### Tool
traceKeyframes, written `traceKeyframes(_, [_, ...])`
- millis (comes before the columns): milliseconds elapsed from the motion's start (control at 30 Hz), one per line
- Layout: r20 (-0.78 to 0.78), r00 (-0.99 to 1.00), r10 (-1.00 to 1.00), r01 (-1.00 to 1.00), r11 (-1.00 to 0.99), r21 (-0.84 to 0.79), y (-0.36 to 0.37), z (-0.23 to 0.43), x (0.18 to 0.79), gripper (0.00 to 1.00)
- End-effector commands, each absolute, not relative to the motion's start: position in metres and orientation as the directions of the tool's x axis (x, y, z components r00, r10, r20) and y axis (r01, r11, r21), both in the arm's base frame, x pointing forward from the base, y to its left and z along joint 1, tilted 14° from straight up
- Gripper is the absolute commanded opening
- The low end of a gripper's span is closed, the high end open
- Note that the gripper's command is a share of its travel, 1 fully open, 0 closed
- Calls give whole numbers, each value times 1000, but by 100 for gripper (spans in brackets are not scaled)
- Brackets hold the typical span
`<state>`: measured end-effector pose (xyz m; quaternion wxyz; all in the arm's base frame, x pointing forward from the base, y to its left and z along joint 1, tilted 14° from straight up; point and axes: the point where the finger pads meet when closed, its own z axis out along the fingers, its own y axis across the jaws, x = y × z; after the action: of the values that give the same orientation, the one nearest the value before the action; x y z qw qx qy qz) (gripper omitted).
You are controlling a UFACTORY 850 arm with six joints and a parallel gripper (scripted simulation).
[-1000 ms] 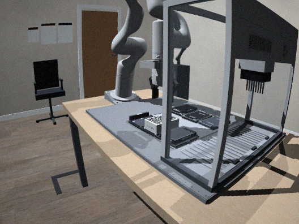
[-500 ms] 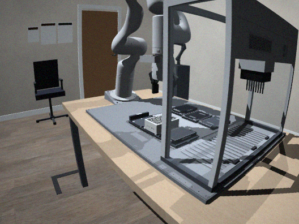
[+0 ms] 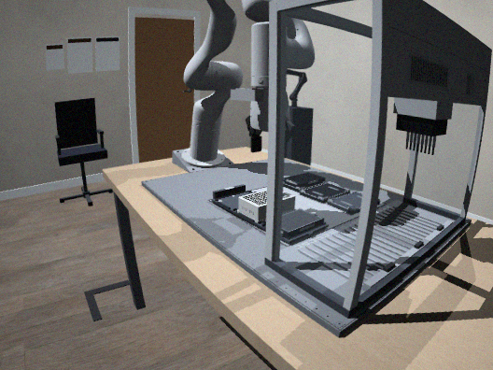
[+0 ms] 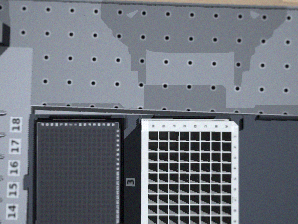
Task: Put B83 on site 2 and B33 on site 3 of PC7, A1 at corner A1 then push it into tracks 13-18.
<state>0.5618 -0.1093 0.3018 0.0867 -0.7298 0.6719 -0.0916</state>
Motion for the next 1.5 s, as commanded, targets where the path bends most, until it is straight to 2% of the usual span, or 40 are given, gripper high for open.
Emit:
traceKeyframes(0, [10, 51, -999, -966, -51, -252, -96, 298, 563, 100])
traceKeyframes(767, [10, 51, -999, -966, -51, -252, -8, 262, 564, 100])
traceKeyframes(1467, [10, 51, -999, -966, -51, -252, -6, 260, 564, 100])
